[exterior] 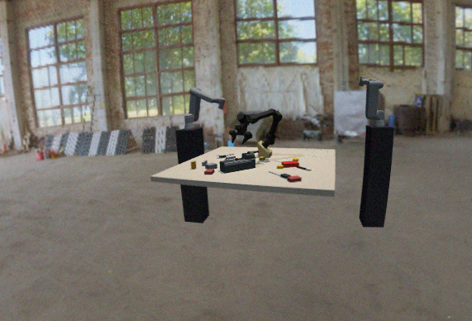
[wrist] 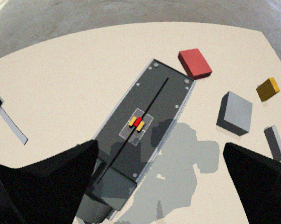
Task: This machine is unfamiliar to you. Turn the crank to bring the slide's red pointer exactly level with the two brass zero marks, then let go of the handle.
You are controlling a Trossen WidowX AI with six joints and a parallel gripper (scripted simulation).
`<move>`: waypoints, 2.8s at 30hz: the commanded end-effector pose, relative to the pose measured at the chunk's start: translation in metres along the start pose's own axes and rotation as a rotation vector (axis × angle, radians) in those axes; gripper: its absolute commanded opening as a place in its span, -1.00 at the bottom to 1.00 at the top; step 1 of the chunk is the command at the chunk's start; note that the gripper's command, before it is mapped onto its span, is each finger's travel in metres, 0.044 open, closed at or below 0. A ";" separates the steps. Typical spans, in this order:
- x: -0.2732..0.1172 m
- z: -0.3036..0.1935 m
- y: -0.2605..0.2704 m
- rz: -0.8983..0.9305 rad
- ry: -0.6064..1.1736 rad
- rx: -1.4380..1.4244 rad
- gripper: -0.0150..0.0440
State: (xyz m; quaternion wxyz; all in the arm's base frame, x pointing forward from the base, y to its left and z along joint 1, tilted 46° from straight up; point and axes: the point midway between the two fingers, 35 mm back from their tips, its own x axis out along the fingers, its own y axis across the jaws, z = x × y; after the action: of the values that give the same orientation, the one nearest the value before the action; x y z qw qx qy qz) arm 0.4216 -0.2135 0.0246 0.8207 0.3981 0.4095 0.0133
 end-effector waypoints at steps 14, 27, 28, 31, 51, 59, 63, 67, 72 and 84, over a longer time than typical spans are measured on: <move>-0.033 -0.031 0.057 -0.159 -0.004 0.202 1.00; -0.066 -0.074 0.092 -0.302 -0.084 0.398 1.00; -0.068 -0.077 0.094 -0.310 -0.091 0.410 1.00; -0.070 -0.079 0.095 -0.315 -0.095 0.417 1.00; -0.029 -0.113 0.098 -0.314 -0.096 0.421 1.00; -0.018 -0.120 0.099 -0.314 -0.096 0.421 1.00; -0.012 -0.124 0.099 -0.314 -0.096 0.421 1.00; -0.007 -0.128 0.099 -0.314 -0.095 0.421 1.00; -0.001 -0.133 0.100 -0.313 -0.095 0.421 1.00; 0.013 -0.146 0.101 -0.312 -0.095 0.422 1.00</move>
State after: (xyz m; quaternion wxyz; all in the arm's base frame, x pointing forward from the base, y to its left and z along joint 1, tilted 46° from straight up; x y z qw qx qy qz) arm 0.3640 -0.0499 0.0387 0.7333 0.4925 0.4172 -0.2135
